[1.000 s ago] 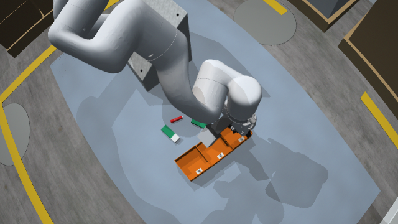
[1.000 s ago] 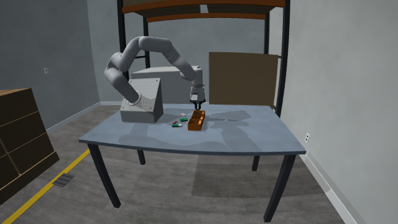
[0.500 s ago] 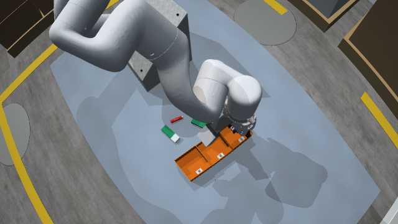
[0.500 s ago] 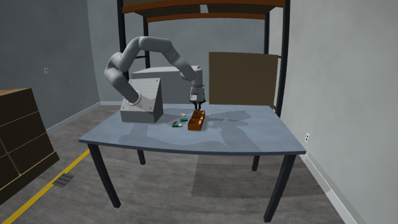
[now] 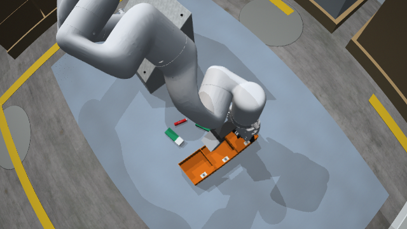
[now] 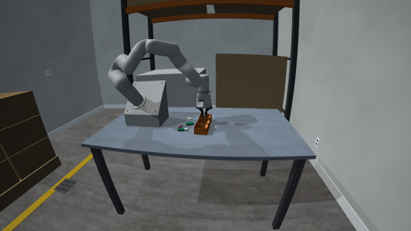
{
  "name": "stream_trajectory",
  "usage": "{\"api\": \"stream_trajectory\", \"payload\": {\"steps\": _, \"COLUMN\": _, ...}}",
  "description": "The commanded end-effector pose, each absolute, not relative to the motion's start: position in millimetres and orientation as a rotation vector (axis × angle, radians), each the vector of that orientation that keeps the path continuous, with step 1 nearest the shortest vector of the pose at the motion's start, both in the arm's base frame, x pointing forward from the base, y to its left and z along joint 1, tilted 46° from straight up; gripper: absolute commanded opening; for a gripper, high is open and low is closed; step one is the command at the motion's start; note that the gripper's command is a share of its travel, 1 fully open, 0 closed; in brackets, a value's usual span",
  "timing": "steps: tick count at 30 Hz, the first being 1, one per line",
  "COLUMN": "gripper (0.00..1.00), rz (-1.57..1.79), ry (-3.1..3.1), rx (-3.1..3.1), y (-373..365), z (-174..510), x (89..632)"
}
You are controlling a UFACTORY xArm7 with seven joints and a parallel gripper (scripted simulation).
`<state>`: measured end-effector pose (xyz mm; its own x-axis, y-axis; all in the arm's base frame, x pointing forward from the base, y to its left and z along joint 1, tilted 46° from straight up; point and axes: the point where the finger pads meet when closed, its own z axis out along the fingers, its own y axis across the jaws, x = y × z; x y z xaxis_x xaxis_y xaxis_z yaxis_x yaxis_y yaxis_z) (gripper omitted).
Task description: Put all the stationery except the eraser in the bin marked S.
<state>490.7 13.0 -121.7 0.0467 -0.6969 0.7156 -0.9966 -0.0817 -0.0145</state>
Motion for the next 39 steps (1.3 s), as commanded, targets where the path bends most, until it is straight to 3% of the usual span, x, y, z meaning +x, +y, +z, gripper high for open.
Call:
{"api": "stream_trajectory", "payload": {"steps": 1, "gripper": 0.0, "rz": 0.789, "ry": -1.7, "rx": 1.837, "y": 9, "z": -128, "x": 493}}
{"api": "stream_trajectory", "payload": {"steps": 25, "gripper": 0.0, "rz": 0.789, "ry": -1.7, "rx": 1.837, "y": -2, "z": -139, "x": 494}}
{"api": "stream_trajectory", "payload": {"steps": 26, "gripper": 0.29, "rz": 0.789, "ry": -1.7, "rx": 1.837, "y": -2, "z": -139, "x": 494}}
{"api": "stream_trajectory", "payload": {"steps": 39, "gripper": 0.29, "rz": 0.789, "ry": -1.7, "rx": 1.837, "y": -2, "z": -139, "x": 494}}
